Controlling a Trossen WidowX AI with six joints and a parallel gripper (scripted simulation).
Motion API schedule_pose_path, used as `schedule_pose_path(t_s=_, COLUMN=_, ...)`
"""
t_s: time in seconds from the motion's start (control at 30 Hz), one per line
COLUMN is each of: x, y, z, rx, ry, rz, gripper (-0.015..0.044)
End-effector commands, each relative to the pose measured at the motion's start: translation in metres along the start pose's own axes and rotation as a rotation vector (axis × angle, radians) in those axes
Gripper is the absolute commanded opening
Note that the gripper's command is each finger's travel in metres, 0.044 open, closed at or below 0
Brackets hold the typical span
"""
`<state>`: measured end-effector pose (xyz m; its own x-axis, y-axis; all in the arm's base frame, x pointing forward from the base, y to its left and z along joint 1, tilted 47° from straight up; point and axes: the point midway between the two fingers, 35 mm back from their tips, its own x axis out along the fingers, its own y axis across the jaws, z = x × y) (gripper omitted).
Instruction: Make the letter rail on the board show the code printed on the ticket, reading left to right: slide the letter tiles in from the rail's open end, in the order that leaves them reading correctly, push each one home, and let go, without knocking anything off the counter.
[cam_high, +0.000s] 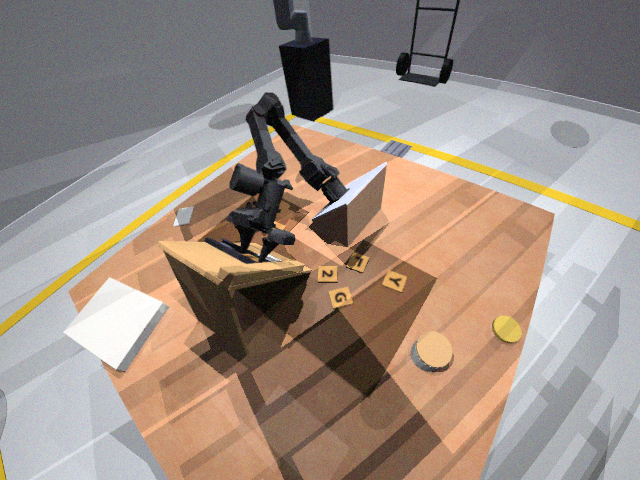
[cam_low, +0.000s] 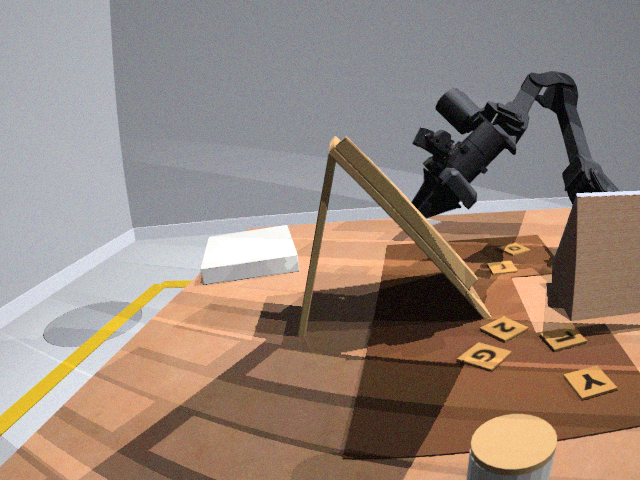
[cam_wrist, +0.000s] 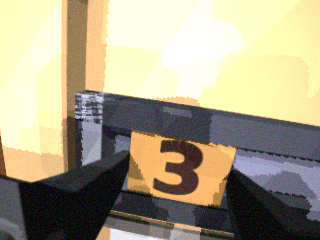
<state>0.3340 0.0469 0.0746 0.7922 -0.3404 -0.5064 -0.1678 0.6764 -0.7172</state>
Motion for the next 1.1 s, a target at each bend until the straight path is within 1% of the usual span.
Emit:
schedule_pose_path(t_s=0.0, x=0.000, y=0.003, z=0.000, rx=0.001, ry=0.001, rz=-0.001, gripper=0.0000)
schedule_pose_path(t_s=0.17, x=0.000, y=0.006, z=0.000, rx=0.001, ry=0.001, rz=-0.001, gripper=0.0000)
schedule_pose_path(t_s=0.53, x=-0.004, y=0.004, z=0.000, rx=0.001, ry=0.001, rz=-0.001, gripper=0.0289)
schedule_pose_path(t_s=1.07, x=-0.021, y=0.005, z=0.000, rx=0.001, ry=0.001, rz=0.000, gripper=0.0295)
